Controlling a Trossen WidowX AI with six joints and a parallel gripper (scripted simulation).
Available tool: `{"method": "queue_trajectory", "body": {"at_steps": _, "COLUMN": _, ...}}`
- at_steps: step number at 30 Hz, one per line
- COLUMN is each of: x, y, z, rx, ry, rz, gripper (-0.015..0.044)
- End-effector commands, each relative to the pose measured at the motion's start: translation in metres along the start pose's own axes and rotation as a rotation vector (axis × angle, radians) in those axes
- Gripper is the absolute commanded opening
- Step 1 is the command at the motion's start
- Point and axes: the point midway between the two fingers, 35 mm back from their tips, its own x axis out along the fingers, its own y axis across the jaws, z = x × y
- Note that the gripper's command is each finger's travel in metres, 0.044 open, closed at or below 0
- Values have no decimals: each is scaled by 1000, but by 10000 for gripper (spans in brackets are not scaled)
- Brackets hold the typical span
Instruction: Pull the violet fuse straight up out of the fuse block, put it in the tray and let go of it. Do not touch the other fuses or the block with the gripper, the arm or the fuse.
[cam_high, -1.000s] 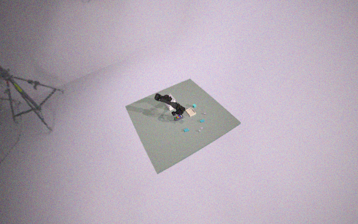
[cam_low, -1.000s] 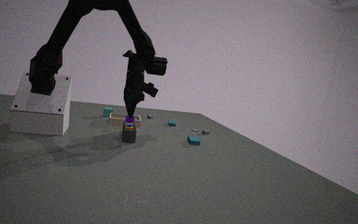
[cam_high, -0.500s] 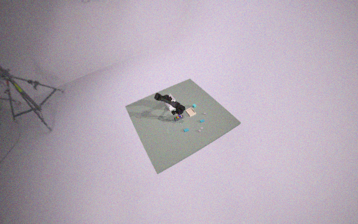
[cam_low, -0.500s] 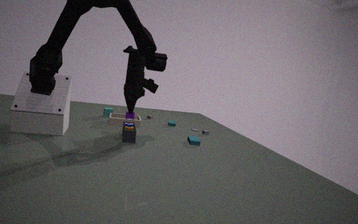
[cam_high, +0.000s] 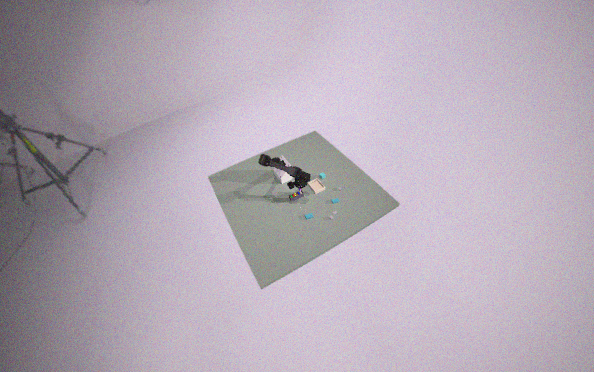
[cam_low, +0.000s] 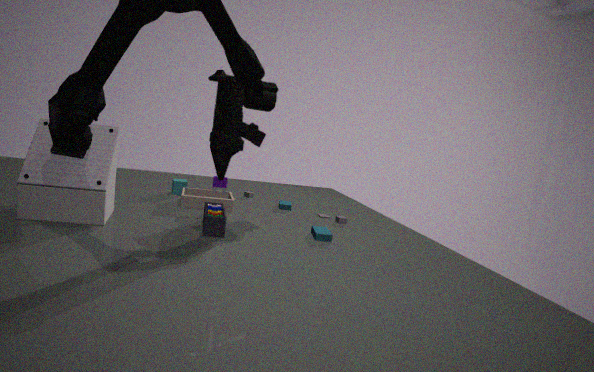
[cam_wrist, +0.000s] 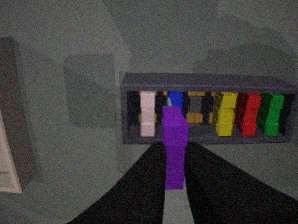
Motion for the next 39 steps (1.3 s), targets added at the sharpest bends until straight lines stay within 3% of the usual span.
{"method": "queue_trajectory", "body": {"at_steps": 1, "x": -1, "y": 21, "z": 3, "rx": 2, "ry": 5, "rz": 9, "gripper": 0}}
{"method": "queue_trajectory", "body": {"at_steps": 28, "x": 0, "y": 170, "z": -18, "rx": 6, "ry": 5, "rz": 8, "gripper": 0}}
{"method": "queue_trajectory", "body": {"at_steps": 39, "x": 10, "y": 174, "z": -19, "rx": 6, "ry": 5, "rz": 7, "gripper": 0}}
